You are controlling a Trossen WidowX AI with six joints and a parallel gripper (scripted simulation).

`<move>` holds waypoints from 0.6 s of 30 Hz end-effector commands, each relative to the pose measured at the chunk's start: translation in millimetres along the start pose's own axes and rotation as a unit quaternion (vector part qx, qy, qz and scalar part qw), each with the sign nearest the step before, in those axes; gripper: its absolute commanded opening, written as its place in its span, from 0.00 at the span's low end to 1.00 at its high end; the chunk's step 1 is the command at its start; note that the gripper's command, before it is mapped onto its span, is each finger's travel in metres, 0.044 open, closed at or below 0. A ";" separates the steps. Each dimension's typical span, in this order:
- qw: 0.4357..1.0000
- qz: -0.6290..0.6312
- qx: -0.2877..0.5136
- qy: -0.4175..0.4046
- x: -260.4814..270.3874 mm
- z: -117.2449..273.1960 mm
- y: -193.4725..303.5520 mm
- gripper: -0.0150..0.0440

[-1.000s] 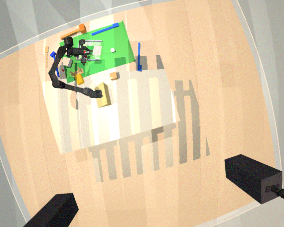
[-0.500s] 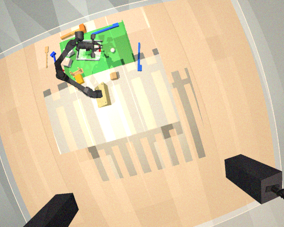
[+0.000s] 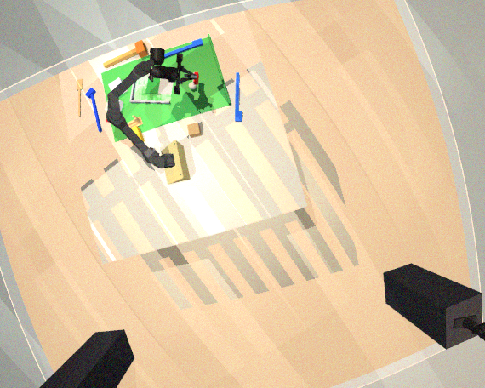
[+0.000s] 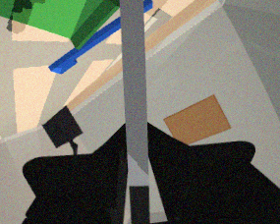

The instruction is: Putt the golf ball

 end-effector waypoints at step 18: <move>0.999 -0.016 0.031 0.006 17.6 -31.3 -21.6 0.25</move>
Point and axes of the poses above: the point midway between the two fingers, 35 mm back from their tips, its own z axis back along the fingers, its own x axis across the jaws, y = z × x, the point moved 9 cm from there along z, back along the fingers, and after that the axes turned 14 degrees about -z, right-handed, at the moved point
